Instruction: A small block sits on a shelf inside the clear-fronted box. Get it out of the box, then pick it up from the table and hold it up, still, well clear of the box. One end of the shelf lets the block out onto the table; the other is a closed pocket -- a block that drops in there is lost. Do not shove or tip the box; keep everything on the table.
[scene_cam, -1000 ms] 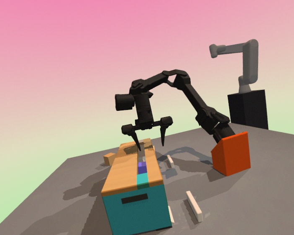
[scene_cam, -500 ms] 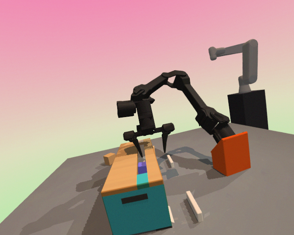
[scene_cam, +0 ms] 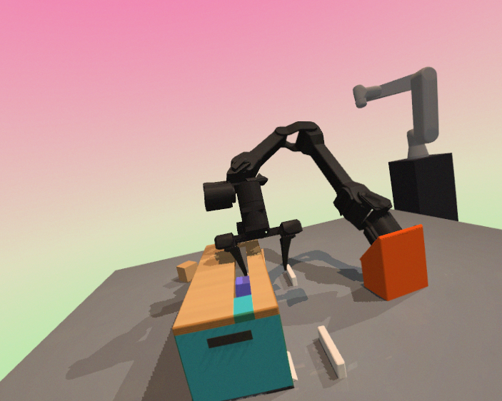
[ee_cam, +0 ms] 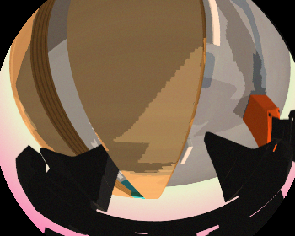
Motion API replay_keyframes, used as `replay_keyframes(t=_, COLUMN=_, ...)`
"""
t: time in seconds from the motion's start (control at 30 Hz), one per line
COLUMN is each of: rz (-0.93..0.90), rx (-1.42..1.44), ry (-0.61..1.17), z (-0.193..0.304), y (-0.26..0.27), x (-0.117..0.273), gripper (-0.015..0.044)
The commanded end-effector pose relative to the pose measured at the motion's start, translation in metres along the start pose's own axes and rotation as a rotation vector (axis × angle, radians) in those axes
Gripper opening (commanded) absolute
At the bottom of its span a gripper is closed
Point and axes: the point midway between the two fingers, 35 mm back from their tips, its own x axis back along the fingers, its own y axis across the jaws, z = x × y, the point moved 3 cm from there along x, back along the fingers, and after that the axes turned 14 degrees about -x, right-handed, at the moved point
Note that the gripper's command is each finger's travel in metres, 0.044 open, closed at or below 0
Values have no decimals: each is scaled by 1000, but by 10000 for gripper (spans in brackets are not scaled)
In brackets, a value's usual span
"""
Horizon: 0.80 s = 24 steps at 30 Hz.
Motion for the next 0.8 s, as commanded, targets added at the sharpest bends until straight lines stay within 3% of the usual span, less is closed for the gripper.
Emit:
replay_keyframes(t=0.0, rz=-2, rx=-1, ry=1, z=0, y=1, x=1, gripper=400)
replay_keyframes(t=0.77, rz=1, rx=0, ry=2, z=50, y=-13, x=-19, gripper=400)
